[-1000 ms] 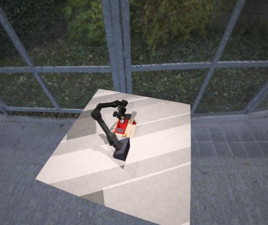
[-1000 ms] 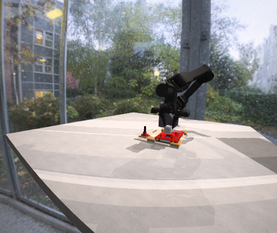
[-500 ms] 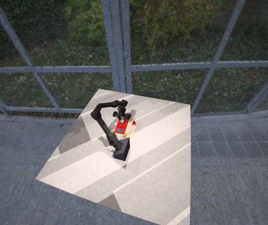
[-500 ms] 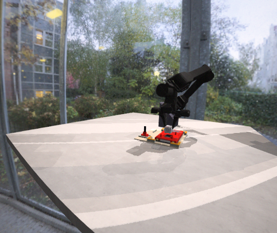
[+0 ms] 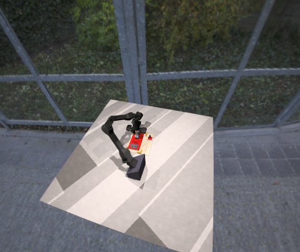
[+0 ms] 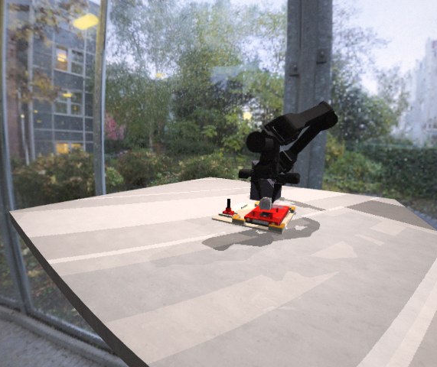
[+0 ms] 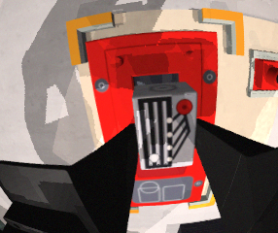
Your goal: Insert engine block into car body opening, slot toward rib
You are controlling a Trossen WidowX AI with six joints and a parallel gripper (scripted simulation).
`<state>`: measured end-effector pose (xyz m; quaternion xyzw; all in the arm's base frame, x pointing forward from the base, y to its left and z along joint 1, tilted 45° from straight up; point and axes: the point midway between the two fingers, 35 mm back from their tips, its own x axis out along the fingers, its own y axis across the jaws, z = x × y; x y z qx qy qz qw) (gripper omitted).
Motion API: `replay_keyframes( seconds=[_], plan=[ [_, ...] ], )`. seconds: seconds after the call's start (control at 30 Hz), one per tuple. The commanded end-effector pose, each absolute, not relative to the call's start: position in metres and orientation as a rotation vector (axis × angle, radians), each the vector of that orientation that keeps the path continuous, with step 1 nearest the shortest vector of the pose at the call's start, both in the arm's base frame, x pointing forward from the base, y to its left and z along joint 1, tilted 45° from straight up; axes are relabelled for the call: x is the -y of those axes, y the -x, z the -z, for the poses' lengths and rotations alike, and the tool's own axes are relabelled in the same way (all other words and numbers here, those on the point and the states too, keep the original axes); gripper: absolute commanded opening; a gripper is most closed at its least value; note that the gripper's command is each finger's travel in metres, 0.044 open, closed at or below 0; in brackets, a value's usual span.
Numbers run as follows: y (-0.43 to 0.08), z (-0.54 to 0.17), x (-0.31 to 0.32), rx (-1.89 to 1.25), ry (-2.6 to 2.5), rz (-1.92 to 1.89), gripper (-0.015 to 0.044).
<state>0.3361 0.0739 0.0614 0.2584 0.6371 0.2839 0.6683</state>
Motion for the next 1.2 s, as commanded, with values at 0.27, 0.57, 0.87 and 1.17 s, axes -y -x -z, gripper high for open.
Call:
replay_keyframes(
  seconds=[0.27,0.57,0.87,1.17],
  plan=[
    [-0.3364,-0.0634,-0.0743,-1.432,-0.587,-0.639,0.0159],
    [-0.3371,-0.0655,-0.0747,-1.428,-0.579,-0.646,0.0159],
    [-0.3371,-0.0631,-0.0771,-1.427,-0.578,-0.647,0.0159],
    [-0.3371,-0.0614,-0.0788,-1.430,-0.584,-0.641,0.0159]
  ],
)
